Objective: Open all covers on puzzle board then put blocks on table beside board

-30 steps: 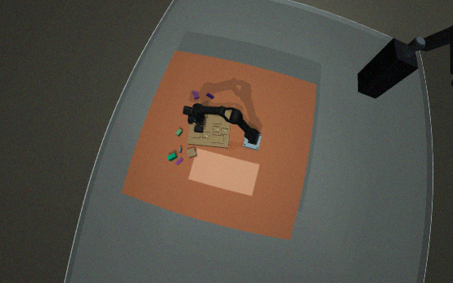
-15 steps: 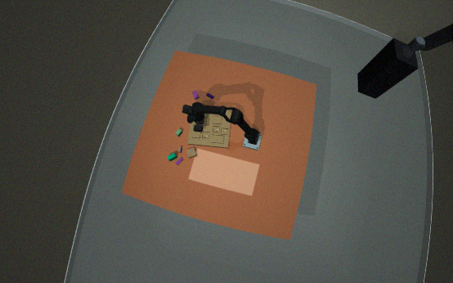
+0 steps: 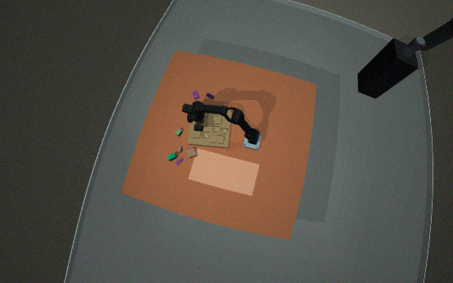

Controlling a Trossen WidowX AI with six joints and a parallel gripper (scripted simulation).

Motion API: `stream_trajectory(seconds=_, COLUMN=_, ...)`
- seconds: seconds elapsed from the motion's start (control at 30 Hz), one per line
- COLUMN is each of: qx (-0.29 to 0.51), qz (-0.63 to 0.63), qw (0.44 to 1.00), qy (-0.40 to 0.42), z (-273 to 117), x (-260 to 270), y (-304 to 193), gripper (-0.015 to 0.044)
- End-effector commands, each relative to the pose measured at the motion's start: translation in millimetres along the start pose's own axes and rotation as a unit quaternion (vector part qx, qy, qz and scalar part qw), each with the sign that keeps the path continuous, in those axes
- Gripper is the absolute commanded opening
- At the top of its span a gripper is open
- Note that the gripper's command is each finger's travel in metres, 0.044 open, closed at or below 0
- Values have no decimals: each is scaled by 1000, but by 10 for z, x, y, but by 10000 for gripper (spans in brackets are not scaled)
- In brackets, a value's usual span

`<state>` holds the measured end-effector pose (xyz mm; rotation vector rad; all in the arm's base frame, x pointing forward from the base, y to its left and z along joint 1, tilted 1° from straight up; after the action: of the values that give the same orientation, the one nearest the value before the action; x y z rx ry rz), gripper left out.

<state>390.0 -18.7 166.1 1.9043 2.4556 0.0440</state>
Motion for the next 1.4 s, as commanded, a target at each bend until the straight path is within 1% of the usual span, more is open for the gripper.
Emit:
stream_trajectory(seconds=0.0, qx=5, qz=-62, qw=998, qy=-2, z=-38, x=30, y=-163, gripper=0)
stream_trajectory(seconds=0.23, qx=9, qz=-216, qw=976, qy=-4, z=-138, x=117, y=-543, gripper=0)
stream_trajectory(seconds=0.5, qx=8, qz=-386, qw=922, qy=0, z=-187, x=245, y=-986, gripper=0)
stream_trajectory(seconds=0.6, qx=7, qz=-343, qw=939, qy=0, z=-189, x=273, y=-1063, gripper=0)
stream_trajectory(seconds=0.8, qx=6, qz=-154, qw=988, qy=0, z=-171, x=387, y=-1387, gripper=0)
stream_trajectory(seconds=0.9, qx=6, qz=-57, qw=998, qy=0, z=-145, x=440, y=-1547, gripper=0)
stream_trajectory(seconds=1.03, qx=5, qz=67, qw=998, qy=0, z=-98, x=506, y=-1745, gripper=0)
stream_trajectory(seconds=1.1, qx=5, qz=87, qw=996, qy=0, z=-88, x=517, y=-1778, gripper=0)
stream_trajectory(seconds=1.37, qx=5, qz=87, qw=996, qy=0, z=-88, x=478, y=-1762, gripper=0)
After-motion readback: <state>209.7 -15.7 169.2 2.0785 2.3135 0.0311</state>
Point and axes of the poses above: the point midway between the two fingers, 35 mm back from their tips, its own z axis out along the fingers, its own x axis across the jaws, y = z × x, the point moved 7 cm from there along -z, back along the fingers, and after that the axes turned 3 degrees about -z, right-handed, at the moved point
